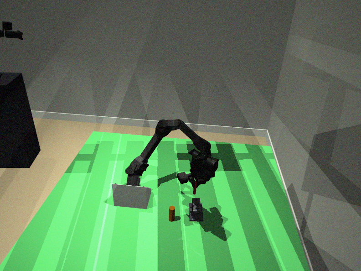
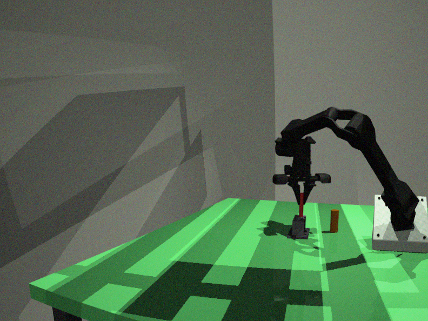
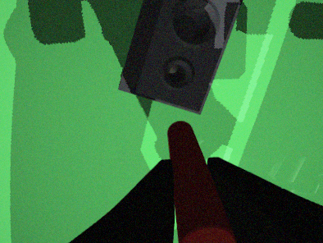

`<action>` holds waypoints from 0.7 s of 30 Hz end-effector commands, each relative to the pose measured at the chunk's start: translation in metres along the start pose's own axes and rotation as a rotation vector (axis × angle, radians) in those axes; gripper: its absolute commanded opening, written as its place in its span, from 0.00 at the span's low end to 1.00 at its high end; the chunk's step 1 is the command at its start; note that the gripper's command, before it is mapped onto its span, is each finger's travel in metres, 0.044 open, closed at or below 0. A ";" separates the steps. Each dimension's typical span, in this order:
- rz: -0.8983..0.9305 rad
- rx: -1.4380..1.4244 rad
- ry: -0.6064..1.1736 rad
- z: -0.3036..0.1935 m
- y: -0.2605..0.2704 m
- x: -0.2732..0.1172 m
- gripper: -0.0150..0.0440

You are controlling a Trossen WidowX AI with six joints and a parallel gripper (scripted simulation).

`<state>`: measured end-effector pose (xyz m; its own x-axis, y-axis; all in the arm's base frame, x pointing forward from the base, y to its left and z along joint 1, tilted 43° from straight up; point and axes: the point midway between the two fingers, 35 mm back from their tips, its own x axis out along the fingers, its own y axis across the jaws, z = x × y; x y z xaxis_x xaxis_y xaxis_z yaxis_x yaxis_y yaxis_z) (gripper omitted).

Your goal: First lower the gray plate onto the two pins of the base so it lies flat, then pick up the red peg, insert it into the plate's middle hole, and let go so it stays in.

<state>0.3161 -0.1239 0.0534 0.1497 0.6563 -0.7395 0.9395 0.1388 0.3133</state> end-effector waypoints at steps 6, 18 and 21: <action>0.003 -0.009 -0.009 0.032 -0.004 0.000 0.25; 0.004 -0.010 -0.008 0.056 -0.010 0.003 0.25; 0.004 -0.010 -0.008 0.056 -0.010 0.003 0.25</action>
<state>0.3232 -0.1614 0.0144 0.1523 0.6584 -0.7371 0.9389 0.1365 0.3159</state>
